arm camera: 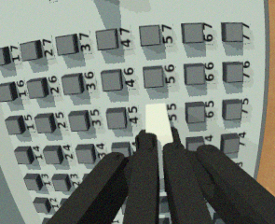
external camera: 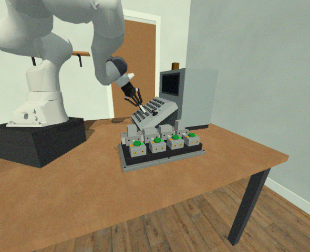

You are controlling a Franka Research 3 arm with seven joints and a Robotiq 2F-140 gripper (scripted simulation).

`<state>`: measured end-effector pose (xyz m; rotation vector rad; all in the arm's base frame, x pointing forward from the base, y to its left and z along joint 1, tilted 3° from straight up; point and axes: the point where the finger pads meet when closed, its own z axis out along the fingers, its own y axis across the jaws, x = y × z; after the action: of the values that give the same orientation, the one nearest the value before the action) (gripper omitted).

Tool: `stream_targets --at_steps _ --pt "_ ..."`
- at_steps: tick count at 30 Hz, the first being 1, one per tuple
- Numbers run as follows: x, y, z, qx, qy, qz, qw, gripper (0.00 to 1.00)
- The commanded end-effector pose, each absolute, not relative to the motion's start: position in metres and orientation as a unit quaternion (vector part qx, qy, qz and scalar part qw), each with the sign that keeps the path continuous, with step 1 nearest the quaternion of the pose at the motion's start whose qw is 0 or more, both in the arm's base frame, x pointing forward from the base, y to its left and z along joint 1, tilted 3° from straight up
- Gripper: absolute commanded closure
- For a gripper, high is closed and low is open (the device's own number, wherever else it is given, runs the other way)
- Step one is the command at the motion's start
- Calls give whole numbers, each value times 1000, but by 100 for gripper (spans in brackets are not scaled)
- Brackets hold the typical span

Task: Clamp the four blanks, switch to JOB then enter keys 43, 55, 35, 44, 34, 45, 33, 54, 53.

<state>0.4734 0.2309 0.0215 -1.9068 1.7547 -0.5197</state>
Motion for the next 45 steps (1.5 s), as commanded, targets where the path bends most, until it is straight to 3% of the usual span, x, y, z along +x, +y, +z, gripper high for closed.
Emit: stream_targets --at_steps 1,28,37,45 --pt "470 230 26 -698 644 -191 246 100" --pt "457 229 45 -698 644 -191 246 100" --pt "475 288 65 -698 644 -191 246 100" --pt "478 297 68 -698 644 -191 246 100"
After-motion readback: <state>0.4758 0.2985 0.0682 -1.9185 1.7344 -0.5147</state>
